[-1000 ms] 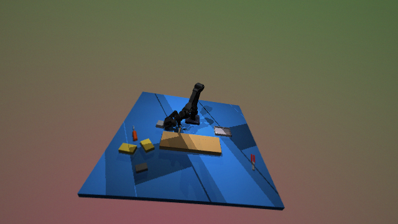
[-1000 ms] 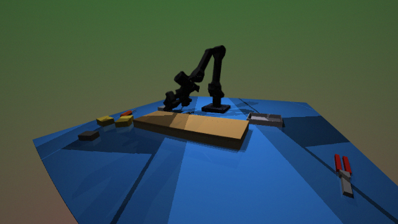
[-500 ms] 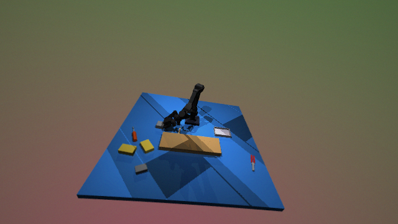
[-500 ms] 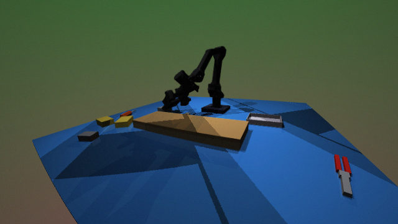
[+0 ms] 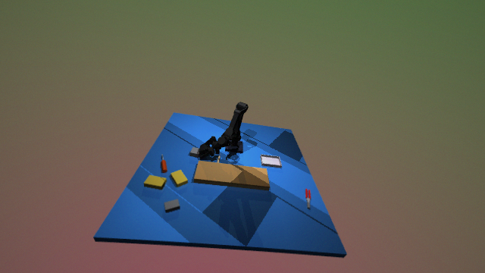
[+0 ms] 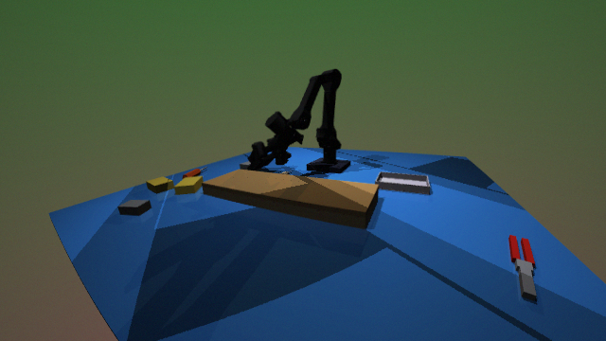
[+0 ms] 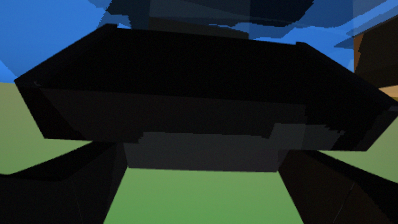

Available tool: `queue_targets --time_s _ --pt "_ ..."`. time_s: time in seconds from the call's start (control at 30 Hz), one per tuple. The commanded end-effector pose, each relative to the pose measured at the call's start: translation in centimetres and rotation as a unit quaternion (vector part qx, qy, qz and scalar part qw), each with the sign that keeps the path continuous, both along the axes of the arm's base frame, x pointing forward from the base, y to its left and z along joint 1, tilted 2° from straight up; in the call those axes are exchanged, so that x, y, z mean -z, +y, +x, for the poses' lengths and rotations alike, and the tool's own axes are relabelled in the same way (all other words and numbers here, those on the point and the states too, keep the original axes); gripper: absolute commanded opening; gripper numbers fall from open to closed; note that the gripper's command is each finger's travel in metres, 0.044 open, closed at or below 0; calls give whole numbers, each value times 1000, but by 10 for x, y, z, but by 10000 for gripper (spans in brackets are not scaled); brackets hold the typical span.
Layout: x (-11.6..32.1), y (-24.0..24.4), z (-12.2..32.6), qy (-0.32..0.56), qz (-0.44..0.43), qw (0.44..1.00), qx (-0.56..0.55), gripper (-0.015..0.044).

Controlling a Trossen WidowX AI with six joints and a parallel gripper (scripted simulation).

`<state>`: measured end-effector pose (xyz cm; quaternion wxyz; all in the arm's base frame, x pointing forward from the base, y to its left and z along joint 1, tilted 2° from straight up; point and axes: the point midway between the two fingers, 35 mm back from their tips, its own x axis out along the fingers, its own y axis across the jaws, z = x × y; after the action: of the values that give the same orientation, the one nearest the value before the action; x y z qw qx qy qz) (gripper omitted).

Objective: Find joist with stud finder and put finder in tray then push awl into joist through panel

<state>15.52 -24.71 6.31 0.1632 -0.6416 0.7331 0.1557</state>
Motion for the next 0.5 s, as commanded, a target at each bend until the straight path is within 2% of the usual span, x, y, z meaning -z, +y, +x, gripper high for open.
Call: queue_targets --time_s 0.0,0.47 --pt "0 0 -2 -5 -3 1000 2 0" --pt "7 1 -4 -3 -1 1000 1 0"
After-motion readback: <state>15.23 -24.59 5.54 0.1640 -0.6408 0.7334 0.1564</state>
